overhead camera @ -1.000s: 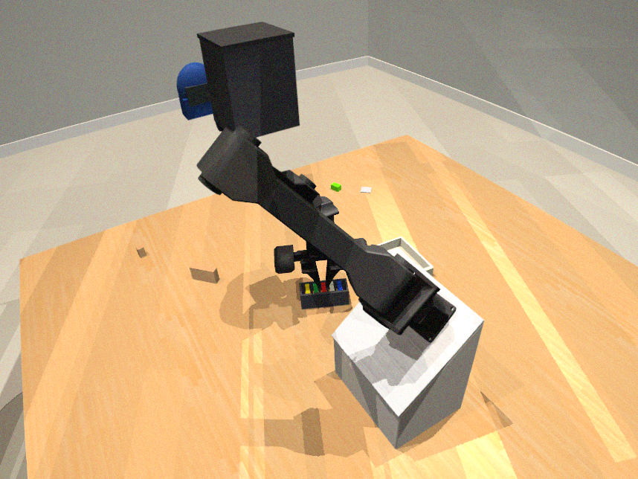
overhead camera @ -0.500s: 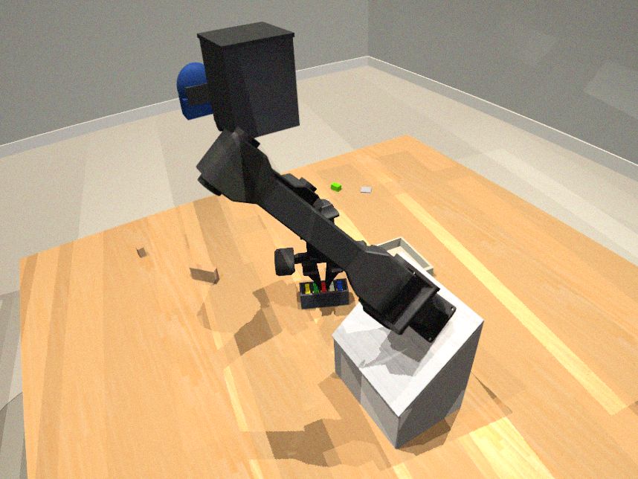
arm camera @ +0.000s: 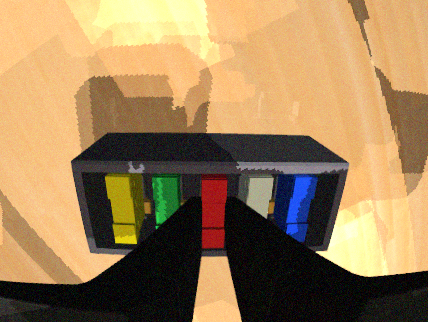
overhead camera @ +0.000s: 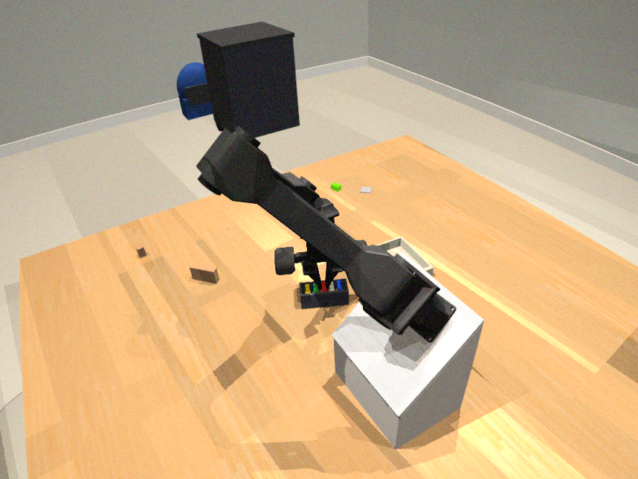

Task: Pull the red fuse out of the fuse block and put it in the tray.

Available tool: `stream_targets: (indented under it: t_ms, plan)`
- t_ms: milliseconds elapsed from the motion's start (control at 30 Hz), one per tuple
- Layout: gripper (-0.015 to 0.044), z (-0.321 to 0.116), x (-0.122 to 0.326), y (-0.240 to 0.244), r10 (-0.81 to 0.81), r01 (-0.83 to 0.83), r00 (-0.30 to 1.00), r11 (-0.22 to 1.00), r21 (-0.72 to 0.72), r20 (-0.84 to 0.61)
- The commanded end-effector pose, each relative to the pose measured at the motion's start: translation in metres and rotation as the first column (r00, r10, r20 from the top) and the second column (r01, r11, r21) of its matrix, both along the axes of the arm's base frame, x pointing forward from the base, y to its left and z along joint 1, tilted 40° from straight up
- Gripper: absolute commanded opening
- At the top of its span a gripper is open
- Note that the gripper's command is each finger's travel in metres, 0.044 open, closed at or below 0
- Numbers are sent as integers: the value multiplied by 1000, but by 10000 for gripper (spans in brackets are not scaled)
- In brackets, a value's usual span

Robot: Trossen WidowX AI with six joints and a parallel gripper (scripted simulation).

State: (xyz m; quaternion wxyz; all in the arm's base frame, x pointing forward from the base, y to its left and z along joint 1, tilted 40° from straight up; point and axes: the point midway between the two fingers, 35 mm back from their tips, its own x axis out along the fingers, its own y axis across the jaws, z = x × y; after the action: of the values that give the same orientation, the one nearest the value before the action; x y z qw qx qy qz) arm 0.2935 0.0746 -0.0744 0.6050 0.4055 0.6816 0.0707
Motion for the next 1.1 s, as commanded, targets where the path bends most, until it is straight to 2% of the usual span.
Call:
stream_targets:
  t_ms: [0,1067]
  plan:
    - [0,2,0,-1,3,-3,1000,1000,0,2]
    - [0,13,0,-11,2,-2,1000,1000,0,1]
